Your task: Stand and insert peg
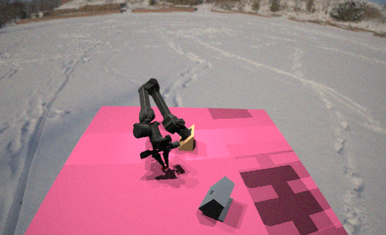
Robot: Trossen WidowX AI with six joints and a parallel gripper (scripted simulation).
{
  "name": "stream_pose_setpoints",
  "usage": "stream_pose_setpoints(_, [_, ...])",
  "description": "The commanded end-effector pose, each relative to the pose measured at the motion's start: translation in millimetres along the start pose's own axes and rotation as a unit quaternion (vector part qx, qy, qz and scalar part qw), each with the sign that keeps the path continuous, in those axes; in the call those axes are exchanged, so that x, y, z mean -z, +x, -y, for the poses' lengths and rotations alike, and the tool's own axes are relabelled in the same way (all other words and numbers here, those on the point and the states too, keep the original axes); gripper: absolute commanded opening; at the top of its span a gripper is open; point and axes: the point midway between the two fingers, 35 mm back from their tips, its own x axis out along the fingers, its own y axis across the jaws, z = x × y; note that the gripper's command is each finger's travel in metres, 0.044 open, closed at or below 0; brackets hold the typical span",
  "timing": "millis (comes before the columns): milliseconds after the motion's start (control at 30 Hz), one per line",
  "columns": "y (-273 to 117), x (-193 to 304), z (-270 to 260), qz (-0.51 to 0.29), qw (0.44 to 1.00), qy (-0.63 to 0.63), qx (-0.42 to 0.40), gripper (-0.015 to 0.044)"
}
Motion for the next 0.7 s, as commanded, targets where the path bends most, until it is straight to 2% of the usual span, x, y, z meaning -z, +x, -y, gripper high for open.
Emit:
stream_pose_setpoints(0, [-2,1,-2,0.016,1.000,-0.002,-0.001,0.0051])
stream_pose_setpoints(667, [-13,9,-2,0.102,0.995,-0.003,-0.001,0.0051])
